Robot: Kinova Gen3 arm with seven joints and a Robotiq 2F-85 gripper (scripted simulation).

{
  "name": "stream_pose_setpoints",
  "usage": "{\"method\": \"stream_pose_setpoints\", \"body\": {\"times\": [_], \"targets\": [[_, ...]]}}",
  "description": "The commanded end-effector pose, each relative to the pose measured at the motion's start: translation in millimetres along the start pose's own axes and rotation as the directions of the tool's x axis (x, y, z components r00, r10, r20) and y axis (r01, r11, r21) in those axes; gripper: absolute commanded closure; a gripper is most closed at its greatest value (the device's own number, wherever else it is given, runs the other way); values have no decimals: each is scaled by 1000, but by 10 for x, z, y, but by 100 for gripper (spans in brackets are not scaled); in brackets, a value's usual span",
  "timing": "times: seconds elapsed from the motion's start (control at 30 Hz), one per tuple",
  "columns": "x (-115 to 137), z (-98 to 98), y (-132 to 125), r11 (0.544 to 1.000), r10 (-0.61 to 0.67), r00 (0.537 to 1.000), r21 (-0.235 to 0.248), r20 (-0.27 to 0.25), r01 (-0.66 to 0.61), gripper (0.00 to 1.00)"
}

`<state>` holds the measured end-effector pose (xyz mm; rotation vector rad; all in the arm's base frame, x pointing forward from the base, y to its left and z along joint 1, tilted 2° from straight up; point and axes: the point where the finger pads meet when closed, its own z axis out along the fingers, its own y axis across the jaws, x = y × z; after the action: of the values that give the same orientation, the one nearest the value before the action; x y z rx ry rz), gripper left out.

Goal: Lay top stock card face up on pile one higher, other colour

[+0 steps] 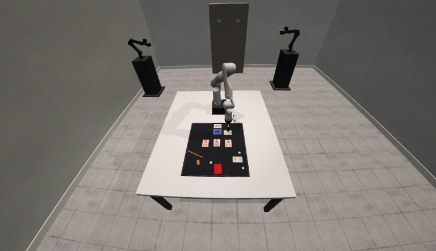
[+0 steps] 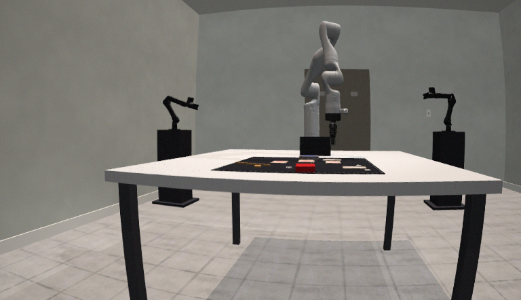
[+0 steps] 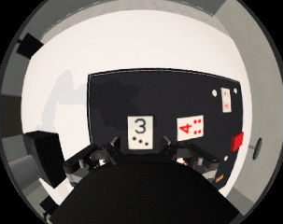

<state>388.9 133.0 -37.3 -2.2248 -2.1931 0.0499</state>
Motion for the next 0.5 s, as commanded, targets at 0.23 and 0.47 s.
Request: {"method": "stream_pose_setpoints", "body": {"times": [0.23, 0.47], "targets": [[0, 4, 7, 1000, 0, 1000, -1, 0, 0, 15], [-2, 49, 6, 1000, 1, 1000, -1, 2, -1, 15]]}}
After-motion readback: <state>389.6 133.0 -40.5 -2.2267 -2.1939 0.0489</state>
